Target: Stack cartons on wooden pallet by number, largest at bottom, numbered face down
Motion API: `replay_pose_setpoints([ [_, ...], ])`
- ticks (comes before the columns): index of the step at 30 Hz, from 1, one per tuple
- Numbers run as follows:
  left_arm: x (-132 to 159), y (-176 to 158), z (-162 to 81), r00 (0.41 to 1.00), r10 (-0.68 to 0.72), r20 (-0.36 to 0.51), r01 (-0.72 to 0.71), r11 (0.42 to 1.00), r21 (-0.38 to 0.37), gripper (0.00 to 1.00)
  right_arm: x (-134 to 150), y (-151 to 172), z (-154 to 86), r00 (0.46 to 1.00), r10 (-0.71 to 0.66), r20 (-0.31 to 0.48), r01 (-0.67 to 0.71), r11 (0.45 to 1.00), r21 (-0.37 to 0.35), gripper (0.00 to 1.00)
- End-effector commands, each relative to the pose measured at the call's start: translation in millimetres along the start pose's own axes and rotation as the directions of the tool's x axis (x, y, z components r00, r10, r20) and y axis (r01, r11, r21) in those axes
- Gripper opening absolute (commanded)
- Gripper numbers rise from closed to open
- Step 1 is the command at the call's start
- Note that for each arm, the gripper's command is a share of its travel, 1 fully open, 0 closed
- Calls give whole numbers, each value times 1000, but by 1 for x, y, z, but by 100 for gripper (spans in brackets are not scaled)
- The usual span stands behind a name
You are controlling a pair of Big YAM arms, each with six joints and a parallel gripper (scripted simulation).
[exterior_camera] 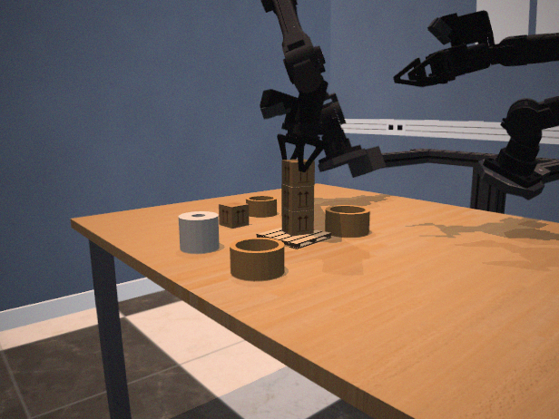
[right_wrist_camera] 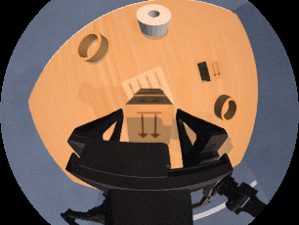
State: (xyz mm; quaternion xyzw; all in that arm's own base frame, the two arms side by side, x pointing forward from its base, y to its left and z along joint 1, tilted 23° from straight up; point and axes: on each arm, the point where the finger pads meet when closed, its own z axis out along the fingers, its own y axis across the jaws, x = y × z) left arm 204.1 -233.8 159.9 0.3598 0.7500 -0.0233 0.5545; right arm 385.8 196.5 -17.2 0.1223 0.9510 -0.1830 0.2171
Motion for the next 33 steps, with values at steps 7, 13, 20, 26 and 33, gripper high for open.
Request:
replay_pose_setpoints([
  [7,-4,1,0,1000,-6,4,6,1000,-2,100,-16,12,-36,999,24,30,-23,999,-40,79],
  [13,-4,1,0,1000,-6,4,6,1000,-2,100,-15,23,-56,999,25,28,-23,999,-44,79],
  [20,-4,1,0,1000,-6,4,6,1000,-2,100,-13,20,-132,999,24,21,-23,999,-48,79],
  [26,-4,1,0,1000,-6,4,6,1000,-2,100,-10,18,-173,1000,23,11,-23,998,-52,79],
  [33,-4,1,0,1000,-6,4,6,1000,-2,100,5,5,-132,1000,-10,-26,11,999,35,79],
])
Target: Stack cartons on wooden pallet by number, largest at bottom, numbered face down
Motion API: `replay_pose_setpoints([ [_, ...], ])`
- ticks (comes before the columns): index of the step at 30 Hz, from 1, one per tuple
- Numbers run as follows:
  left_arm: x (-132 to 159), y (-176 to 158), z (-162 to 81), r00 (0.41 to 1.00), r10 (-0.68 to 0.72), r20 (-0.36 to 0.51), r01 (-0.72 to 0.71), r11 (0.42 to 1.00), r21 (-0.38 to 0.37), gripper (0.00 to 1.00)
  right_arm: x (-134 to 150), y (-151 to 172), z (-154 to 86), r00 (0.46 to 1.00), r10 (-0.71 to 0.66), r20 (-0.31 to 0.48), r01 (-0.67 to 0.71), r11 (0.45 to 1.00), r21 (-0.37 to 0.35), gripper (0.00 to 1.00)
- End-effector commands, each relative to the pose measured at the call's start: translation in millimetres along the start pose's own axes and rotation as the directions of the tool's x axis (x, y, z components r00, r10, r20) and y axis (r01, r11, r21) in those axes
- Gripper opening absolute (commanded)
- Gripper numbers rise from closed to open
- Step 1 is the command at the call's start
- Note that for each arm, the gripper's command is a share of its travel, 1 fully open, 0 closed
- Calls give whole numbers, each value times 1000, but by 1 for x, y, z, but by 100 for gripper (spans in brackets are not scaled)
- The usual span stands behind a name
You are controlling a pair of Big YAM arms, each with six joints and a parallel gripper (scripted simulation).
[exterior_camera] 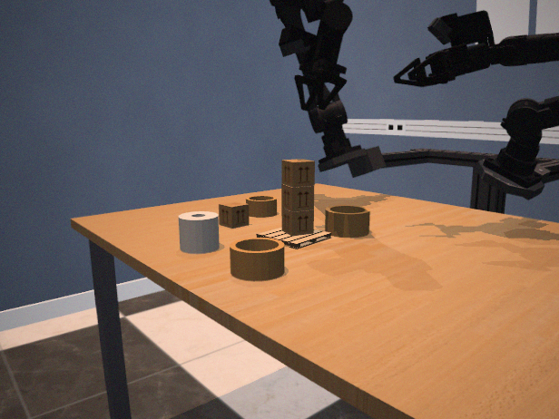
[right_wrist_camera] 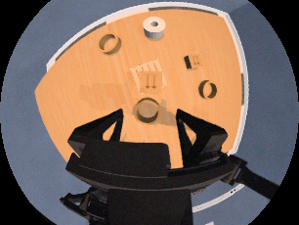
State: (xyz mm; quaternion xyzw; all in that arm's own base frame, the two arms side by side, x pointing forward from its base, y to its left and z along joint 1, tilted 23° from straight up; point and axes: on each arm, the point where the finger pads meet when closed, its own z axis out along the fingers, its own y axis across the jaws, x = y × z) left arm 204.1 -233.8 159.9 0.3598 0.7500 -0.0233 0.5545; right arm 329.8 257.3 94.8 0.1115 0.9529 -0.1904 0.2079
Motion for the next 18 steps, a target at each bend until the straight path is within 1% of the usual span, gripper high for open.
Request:
replay_pose_setpoints([
  [1,-4,1,0,1000,-6,4,6,1000,-2,100,2,3,6,1000,6,-11,-6,1000,21,79],
  [3,-4,1,0,1000,-6,4,6,1000,-2,100,2,4,6,1000,-4,-9,4,1000,17,79],
  [4,-4,-1,2,1000,-5,4,5,1000,-2,100,-7,1,6,1000,-3,-3,3,1000,3,79],
  [5,-5,-1,2,1000,-6,8,6,1000,-1,100,-6,-5,9,1000,-17,3,17,1000,4,79],
  [7,-5,-1,2,1000,-6,8,6,1000,-1,100,-6,-5,9,1000,-17,3,17,1000,4,79],
  [8,-5,-3,3,1000,1,9,-1,1000,4,100,-15,-3,8,1000,-24,17,25,1000,-13,79],
  [9,-5,-6,3,1000,11,12,-11,1000,15,100,-14,-10,19,999,-50,21,50,999,-3,79],
  [10,3,-12,4,1000,25,5,-25,999,30,100,-21,-13,26,997,-69,36,69,998,-5,79],
  [11,6,-16,6,1000,30,3,-31,999,40,100,-29,-17,34,995,-86,54,86,996,-5,79],
  [12,3,-19,7,1000,30,9,-30,998,52,100,-38,-22,44,992,-99,76,99,995,-2,79],
  [13,-2,-23,9,999,28,17,-29,997,65,100,-48,-30,55,989,-112,99,112,994,5,79],
  [14,0,-28,11,999,33,17,-34,996,80,100,-59,-40,69,985,-124,121,123,992,16,79],
  [16,15,-39,14,998,55,2,-55,992,116,100,-78,-65,97,976,-143,161,138,990,42,79],
  [17,15,-45,16,998,58,6,-59,989,135,100,-85,-83,115,972,-159,174,151,987,58,79],
  [18,6,-51,18,998,52,21,-55,987,152,100,-84,-104,133,967,-197,159,184,979,90,79],
])
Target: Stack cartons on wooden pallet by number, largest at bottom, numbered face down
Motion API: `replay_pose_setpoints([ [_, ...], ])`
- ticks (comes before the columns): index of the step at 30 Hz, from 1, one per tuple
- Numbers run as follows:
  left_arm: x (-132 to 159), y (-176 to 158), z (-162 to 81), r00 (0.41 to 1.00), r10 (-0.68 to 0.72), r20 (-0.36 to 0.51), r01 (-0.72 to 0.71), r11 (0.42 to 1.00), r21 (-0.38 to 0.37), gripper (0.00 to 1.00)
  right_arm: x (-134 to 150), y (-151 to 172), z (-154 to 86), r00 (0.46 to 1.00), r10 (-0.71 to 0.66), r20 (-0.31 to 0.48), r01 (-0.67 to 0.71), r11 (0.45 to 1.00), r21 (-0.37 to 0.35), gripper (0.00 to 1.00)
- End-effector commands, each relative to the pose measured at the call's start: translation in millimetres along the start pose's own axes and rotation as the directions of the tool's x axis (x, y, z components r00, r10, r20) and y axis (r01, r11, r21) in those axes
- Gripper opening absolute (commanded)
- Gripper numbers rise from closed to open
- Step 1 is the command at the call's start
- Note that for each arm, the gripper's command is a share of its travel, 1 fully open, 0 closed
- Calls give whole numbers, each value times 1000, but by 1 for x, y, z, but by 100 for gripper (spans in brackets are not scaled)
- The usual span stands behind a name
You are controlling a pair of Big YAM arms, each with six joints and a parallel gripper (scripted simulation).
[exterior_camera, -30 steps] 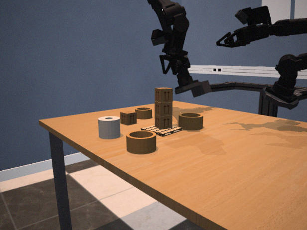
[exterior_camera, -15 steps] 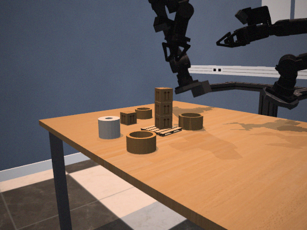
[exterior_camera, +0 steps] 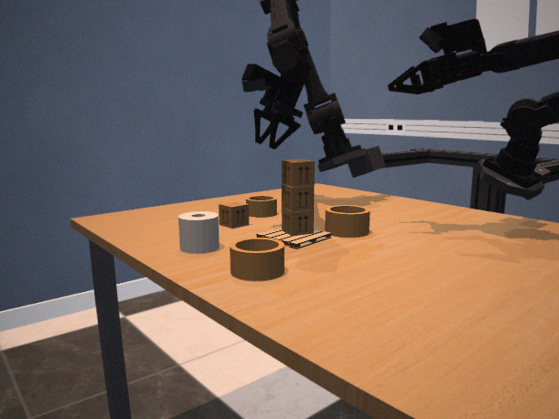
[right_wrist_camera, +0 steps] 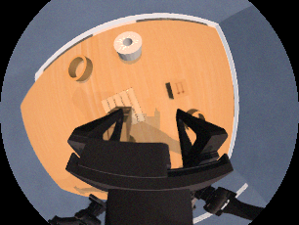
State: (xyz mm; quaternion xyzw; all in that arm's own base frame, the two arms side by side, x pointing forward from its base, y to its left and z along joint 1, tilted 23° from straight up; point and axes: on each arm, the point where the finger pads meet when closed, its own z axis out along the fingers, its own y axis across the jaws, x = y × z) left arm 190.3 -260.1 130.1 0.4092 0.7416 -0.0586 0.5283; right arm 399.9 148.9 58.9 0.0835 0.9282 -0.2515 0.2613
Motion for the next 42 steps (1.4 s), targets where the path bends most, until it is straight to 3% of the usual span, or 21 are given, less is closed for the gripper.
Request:
replay_pose_setpoints([
  [1,-6,-15,10,1000,19,23,-19,999,40,100,-9,-51,57,986,-167,30,167,986,-20,79],
  [4,2,-25,14,999,29,15,-31,997,73,100,17,-84,93,972,-234,4,234,972,-20,79],
  [6,2,-25,14,999,29,15,-31,997,73,100,17,-84,93,972,-234,4,234,972,-20,79],
  [13,0,-29,16,999,23,23,-25,995,92,100,31,-105,130,967,-209,142,228,965,-127,79],
  [19,1,-30,16,999,24,21,-26,995,93,100,49,-109,137,968,-193,162,223,956,-192,79],
  [21,1,-30,16,999,24,21,-26,995,93,100,40,-103,134,967,-182,179,217,955,-203,79],
  [30,1,-29,16,1000,19,13,-20,996,91,100,40,-103,134,967,-182,179,217,955,-202,79],
  [42,1,-29,16,1000,19,13,-20,996,91,100,30,-97,153,967,-191,170,224,955,-197,79],
])
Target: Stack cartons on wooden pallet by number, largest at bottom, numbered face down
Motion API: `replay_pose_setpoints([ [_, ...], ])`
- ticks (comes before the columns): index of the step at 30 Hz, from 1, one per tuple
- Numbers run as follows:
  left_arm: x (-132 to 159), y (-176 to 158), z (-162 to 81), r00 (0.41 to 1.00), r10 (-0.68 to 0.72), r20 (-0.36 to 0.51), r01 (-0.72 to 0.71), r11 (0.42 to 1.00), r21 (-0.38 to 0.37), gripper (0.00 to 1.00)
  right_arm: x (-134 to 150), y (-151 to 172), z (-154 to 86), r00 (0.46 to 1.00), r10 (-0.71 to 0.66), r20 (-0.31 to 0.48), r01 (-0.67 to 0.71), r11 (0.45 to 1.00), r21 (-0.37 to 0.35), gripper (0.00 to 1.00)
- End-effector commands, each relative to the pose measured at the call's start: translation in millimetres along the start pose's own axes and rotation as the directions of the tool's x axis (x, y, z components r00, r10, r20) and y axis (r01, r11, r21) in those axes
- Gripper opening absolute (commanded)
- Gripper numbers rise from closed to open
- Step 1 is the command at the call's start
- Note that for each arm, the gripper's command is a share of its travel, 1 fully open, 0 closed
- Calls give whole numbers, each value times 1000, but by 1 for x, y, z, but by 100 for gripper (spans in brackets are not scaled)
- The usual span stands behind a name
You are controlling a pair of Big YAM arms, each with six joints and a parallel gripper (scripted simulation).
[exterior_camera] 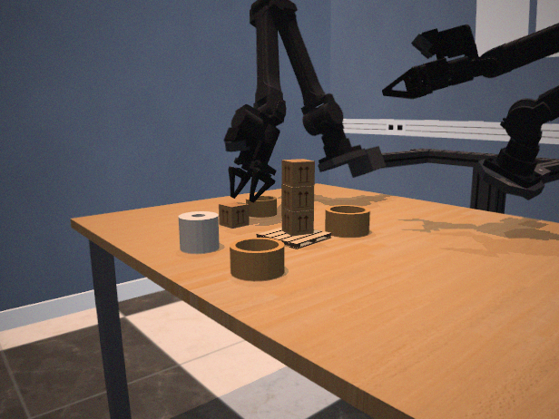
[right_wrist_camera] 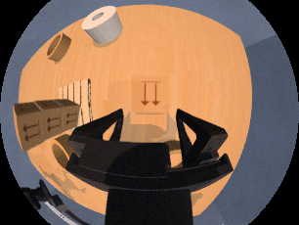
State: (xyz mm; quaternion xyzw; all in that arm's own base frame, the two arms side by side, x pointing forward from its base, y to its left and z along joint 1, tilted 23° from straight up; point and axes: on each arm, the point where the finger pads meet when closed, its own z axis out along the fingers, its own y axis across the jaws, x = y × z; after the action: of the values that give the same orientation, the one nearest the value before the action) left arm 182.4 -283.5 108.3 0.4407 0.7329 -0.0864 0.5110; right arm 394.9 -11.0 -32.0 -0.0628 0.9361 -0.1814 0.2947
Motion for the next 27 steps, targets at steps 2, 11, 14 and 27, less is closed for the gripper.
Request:
replay_pose_setpoints([
  [2,-5,0,0,1000,-2,10,2,1000,1,100,-18,-4,12,1000,9,29,-9,1000,6,79],
  [11,-5,0,0,1000,-2,10,2,1000,1,100,-17,-4,26,1000,8,29,-9,1000,7,79],
  [14,-5,0,0,1000,-2,10,2,1000,1,100,-17,-4,29,1000,8,29,-9,1000,7,79],
  [27,-5,0,0,1000,-2,10,2,1000,1,100,-17,-3,47,1000,7,29,-7,1000,6,79],
])
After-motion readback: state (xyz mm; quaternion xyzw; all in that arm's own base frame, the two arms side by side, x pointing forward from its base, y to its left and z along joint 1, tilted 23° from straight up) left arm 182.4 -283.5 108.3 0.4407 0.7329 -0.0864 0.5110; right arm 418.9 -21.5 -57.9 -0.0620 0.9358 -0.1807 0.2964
